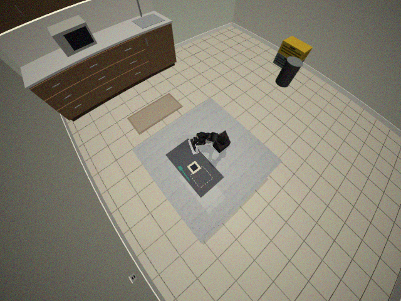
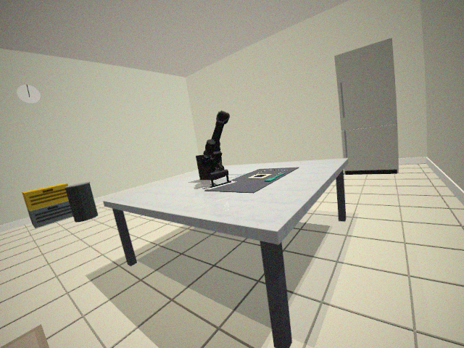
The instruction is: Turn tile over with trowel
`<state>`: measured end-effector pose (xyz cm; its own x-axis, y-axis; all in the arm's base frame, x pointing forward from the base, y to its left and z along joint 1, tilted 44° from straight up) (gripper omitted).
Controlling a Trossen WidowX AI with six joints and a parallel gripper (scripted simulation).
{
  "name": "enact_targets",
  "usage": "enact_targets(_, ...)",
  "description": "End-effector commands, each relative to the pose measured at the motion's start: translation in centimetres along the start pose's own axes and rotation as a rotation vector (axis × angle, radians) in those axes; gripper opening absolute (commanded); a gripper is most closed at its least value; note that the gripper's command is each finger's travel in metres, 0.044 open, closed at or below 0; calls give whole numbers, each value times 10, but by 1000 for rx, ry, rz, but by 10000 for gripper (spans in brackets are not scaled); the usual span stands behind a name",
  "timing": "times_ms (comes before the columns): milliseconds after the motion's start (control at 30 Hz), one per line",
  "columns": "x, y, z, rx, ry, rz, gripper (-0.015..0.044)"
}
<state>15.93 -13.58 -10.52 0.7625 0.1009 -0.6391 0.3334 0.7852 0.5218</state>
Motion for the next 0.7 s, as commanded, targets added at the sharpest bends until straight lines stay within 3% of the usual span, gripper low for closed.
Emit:
enact_targets(0, 7, -1, 1, 0, -1, -4, 300)
enact_targets(667, 40, 0, 1, 2, -4, 0, 300)
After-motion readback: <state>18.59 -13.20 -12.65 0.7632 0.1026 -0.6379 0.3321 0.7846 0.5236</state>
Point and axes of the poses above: the point midway between the two fingers, 35 mm back from their tips, its own x axis out along the fingers, its own z axis across the jaws, y = z × x, the point moved 6 cm from there along -x, back along the fingers, and after that the axes turned 15 degrees about -x, right-handed, at the moved point
